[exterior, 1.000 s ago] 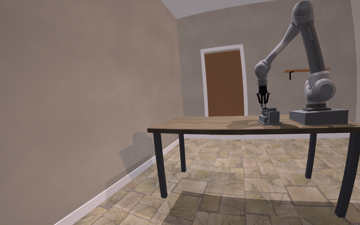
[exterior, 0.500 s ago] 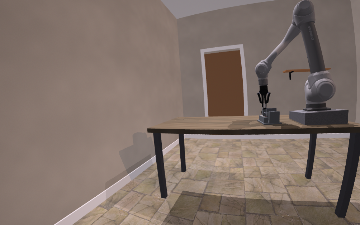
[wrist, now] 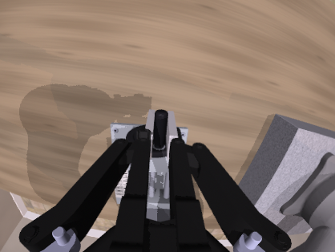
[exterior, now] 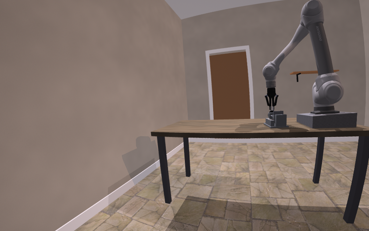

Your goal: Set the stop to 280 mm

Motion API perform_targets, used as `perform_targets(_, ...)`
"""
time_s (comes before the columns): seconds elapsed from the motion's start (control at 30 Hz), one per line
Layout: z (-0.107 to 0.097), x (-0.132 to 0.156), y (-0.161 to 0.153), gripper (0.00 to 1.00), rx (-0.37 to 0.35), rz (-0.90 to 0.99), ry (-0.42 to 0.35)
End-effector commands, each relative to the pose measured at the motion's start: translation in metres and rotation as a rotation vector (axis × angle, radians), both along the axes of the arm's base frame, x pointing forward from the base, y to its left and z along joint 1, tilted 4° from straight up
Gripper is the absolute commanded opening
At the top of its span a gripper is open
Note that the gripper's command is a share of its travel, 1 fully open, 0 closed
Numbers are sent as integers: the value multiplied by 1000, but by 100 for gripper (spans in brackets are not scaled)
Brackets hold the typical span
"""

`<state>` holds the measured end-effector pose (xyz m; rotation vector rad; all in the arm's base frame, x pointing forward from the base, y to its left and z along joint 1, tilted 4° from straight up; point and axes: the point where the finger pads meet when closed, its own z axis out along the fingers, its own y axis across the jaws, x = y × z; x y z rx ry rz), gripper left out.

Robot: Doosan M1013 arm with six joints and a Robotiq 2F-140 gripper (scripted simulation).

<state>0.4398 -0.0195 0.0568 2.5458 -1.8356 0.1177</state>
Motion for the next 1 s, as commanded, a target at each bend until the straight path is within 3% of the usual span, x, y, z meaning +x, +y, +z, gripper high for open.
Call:
perform_targets(0.0, -2, -4, -1, 4, -1, 1, 2)
perform_targets(0.97, -24, -18, -8, 4, -1, 1, 2)
